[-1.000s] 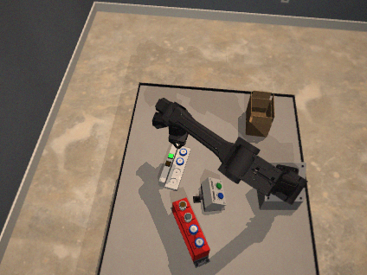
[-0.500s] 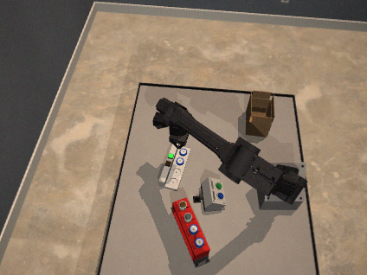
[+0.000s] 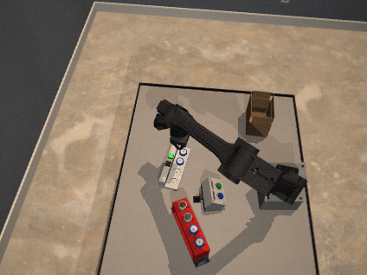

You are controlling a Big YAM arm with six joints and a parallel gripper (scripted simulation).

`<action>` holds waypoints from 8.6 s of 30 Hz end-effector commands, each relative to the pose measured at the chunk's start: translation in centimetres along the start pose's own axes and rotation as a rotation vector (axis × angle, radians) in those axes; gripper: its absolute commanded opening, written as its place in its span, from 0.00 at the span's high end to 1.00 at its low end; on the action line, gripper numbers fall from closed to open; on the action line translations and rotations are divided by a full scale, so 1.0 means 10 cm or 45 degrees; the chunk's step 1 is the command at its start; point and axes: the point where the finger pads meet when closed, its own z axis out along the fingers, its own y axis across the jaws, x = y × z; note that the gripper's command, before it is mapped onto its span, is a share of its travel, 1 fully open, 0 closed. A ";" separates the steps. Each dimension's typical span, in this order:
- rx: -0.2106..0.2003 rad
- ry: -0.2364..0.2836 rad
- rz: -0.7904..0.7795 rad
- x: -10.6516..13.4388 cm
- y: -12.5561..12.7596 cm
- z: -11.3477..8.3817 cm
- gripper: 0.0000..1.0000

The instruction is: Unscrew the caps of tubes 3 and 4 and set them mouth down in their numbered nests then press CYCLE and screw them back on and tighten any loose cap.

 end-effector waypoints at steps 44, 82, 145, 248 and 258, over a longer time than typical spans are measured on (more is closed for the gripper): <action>-0.005 0.022 0.018 0.05 0.00 1.34 0.53; -0.001 -0.010 -0.002 -0.06 0.01 1.27 1.00; -0.005 0.007 -1.263 0.48 1.26 -0.10 1.00; -0.009 0.004 -1.221 1.09 2.83 0.19 1.00; -0.006 -0.012 -1.232 1.09 2.84 0.14 1.00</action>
